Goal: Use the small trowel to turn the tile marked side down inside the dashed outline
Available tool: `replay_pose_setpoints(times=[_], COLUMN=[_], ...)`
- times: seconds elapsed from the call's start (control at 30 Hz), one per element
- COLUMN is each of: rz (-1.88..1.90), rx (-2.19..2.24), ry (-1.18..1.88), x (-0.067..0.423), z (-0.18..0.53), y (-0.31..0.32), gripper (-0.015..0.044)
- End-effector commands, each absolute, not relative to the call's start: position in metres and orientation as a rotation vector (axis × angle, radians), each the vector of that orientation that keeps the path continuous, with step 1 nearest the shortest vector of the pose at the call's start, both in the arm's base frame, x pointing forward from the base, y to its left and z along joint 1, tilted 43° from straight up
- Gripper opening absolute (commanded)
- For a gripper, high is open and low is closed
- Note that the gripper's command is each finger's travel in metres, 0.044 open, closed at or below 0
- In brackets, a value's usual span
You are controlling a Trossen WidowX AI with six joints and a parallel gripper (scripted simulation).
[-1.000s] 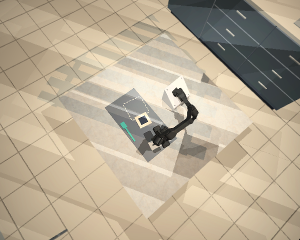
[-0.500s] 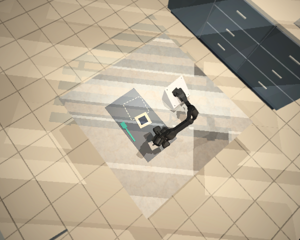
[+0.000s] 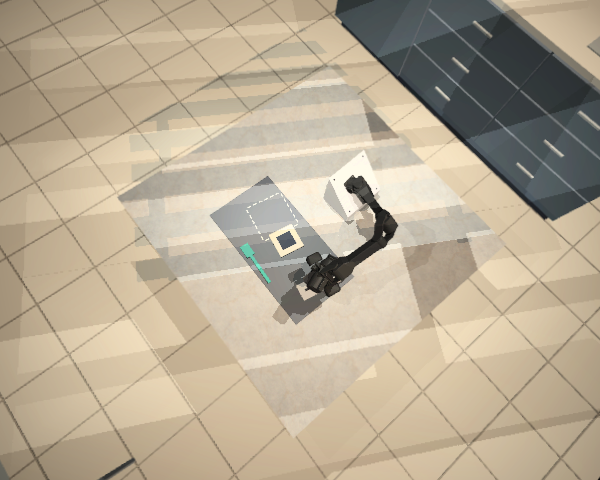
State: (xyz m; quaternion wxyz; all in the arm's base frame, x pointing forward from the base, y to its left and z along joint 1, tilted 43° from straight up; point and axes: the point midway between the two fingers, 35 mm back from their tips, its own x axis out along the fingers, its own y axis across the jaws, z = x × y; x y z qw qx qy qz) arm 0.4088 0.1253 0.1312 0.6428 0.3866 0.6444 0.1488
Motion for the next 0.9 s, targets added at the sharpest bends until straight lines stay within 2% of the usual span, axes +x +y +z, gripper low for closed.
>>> replay_pose_setpoints(times=[0.0, 0.87], rz=[0.322, 0.79], rx=[0.877, 0.296], ry=[1.476, 1.224], x=[0.4084, 0.4084], z=[0.1274, 0.1274], y=[0.1238, 0.1238], gripper=[0.013, 0.013])
